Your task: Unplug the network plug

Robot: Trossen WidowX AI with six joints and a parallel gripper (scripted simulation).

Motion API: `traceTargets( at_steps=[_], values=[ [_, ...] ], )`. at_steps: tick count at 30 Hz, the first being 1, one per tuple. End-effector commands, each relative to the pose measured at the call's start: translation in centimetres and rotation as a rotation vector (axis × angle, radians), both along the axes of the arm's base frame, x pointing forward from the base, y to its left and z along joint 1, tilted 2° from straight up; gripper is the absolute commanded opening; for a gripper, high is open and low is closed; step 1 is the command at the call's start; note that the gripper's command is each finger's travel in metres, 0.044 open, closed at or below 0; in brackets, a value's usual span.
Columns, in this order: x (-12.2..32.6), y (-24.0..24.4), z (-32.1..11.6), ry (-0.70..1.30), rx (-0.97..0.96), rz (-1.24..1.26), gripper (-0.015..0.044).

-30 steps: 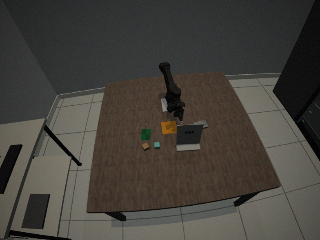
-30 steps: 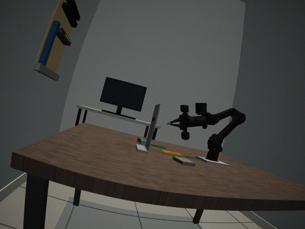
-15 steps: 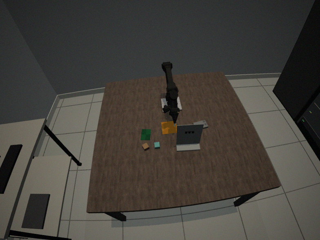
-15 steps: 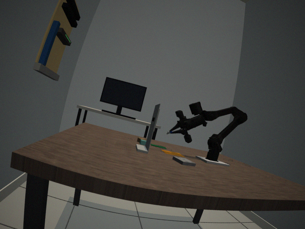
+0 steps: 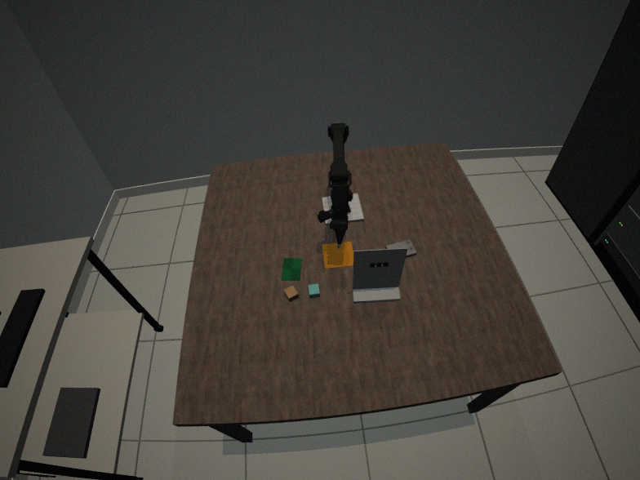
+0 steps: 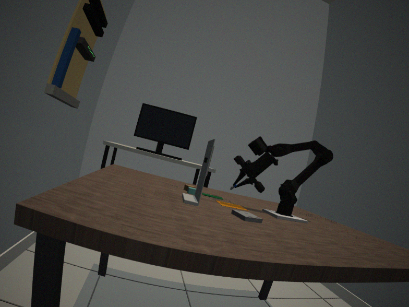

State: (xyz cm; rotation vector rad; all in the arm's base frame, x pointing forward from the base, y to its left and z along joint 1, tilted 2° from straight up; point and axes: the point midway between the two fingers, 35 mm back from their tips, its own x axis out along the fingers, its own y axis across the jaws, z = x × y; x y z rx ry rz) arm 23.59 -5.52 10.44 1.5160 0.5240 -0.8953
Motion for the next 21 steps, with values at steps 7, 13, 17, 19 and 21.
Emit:
traceTargets(
  at_steps=[7,13,17,19,21],
  values=[
    [-0.7,-0.3,-0.7,0.048,0.023,-0.025,0.0000],
    [-0.6,-0.4,-1.5,0.048,0.023,-0.025,0.0000],
    [-0.5,-0.4,-2.1,0.048,0.023,-0.025,0.0000],
    [-0.5,-0.4,-2.4,0.048,0.022,-0.026,0.0000],
    [-0.5,-0.4,-2.7,0.048,0.022,-0.026,0.0000]
  ],
)
